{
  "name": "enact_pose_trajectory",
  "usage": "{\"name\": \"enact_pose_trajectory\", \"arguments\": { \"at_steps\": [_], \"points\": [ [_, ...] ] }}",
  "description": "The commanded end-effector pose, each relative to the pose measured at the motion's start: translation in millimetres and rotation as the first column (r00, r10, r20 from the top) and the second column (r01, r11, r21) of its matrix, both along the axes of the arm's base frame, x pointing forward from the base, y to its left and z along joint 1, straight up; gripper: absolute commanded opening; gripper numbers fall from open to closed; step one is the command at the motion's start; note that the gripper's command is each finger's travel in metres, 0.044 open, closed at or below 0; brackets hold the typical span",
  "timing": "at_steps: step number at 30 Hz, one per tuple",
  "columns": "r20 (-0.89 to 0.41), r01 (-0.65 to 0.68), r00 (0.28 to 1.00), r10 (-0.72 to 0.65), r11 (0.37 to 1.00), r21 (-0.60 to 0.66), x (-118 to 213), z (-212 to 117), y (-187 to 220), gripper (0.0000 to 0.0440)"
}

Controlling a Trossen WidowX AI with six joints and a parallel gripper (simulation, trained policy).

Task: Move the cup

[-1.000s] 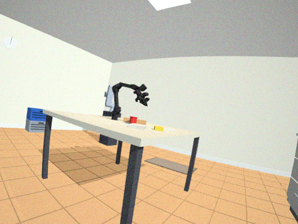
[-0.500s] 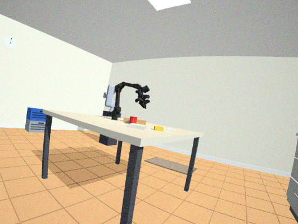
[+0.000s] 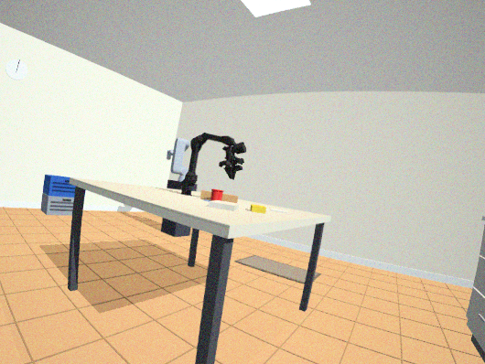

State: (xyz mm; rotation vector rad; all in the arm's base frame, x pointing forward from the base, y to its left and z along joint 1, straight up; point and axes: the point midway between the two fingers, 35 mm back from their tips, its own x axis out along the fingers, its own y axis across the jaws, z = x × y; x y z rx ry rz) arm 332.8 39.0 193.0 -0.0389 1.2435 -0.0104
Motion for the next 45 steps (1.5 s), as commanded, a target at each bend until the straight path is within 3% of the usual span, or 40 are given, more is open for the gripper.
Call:
{"name": "enact_pose_trajectory", "arguments": {
  "at_steps": [1,17,42,45],
  "points": [
    [-0.049,-0.015,0.999,0.014,1.0,-0.02,-1,-5,-5,0.0108],
    [-0.254,-0.104,0.964,0.082,0.991,-0.078,-10,-37,-37,0.0113],
    [-0.402,-0.285,0.883,0.244,0.957,-0.046,-19,-126,-69,0.0162],
    [-0.408,-0.326,0.868,0.284,0.944,-0.037,-20,-134,-70,0.0105]
  ]
}}
